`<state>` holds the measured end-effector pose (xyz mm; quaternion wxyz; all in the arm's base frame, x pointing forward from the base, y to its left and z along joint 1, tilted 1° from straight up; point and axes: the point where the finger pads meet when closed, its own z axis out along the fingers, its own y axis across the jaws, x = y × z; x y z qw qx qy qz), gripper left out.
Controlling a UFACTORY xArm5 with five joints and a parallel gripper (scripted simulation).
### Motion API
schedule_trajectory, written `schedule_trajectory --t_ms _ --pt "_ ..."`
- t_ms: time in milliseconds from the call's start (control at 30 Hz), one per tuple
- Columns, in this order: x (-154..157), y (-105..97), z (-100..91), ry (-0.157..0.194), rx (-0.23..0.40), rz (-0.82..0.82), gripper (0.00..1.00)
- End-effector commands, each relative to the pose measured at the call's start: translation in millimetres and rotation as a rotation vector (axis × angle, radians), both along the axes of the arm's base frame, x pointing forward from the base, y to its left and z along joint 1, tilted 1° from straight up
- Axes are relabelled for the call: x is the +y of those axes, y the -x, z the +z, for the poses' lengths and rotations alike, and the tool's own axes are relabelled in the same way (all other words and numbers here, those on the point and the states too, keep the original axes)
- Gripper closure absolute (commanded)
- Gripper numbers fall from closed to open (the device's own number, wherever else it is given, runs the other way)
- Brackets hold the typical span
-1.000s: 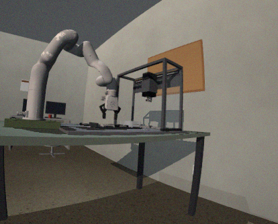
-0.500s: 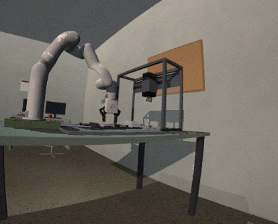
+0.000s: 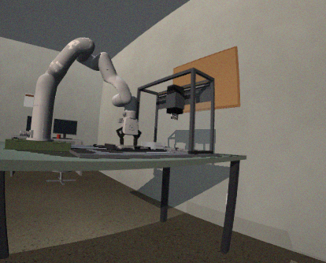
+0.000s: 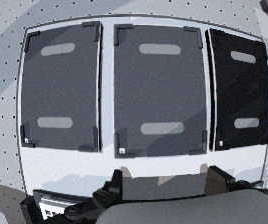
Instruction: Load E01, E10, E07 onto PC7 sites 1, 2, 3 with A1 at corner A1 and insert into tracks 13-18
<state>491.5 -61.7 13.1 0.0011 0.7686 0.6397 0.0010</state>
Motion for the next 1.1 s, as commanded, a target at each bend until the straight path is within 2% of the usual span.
schedule_trajectory --t_ms 0,1067 --pt "-0.2 -1.3 -0.1 -0.019 -0.006 0.000 0.00" --pt "0.2 -1.5 -18.8 -0.019 -0.006 0.000 0.00"
